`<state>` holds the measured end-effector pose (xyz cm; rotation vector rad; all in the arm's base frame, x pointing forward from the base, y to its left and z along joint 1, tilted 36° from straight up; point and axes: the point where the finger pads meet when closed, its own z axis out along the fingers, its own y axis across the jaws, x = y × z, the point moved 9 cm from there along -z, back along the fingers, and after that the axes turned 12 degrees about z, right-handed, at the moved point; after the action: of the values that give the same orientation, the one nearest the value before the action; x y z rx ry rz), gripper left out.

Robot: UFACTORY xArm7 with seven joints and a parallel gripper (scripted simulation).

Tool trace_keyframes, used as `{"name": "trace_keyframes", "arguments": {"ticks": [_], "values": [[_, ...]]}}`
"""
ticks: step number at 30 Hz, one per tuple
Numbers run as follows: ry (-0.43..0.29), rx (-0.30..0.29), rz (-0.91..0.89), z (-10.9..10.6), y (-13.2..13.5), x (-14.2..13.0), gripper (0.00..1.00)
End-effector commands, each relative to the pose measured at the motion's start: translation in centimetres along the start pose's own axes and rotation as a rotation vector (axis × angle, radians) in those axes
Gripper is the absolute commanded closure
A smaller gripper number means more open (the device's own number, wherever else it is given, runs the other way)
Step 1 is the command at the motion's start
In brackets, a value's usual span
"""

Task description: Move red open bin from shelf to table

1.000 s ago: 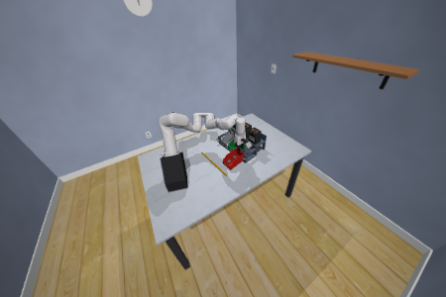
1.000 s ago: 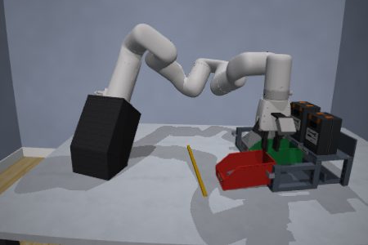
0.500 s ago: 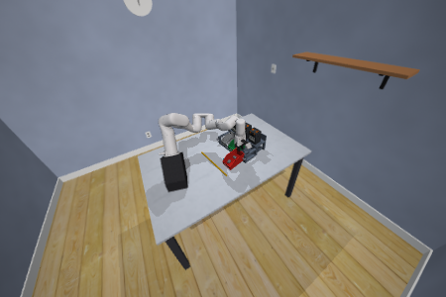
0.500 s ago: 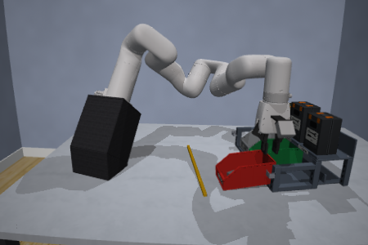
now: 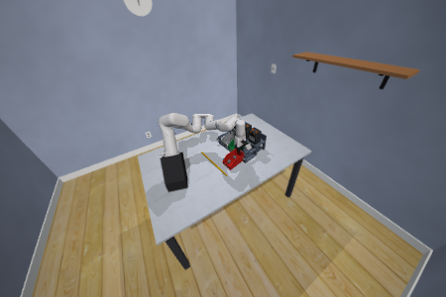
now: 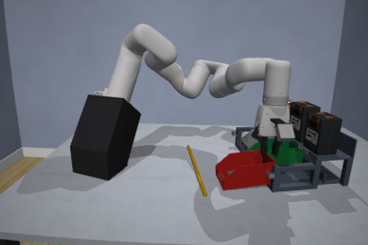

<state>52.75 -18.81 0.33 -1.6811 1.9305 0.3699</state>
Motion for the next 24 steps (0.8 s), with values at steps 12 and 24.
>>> {"name": "trace_keyframes", "arguments": {"ticks": [12,24], "values": [[0.002,0.004,0.0,0.8,0.0,0.0,0.67],[0.002,0.004,0.0,1.8,0.0,0.0,0.67]]}}
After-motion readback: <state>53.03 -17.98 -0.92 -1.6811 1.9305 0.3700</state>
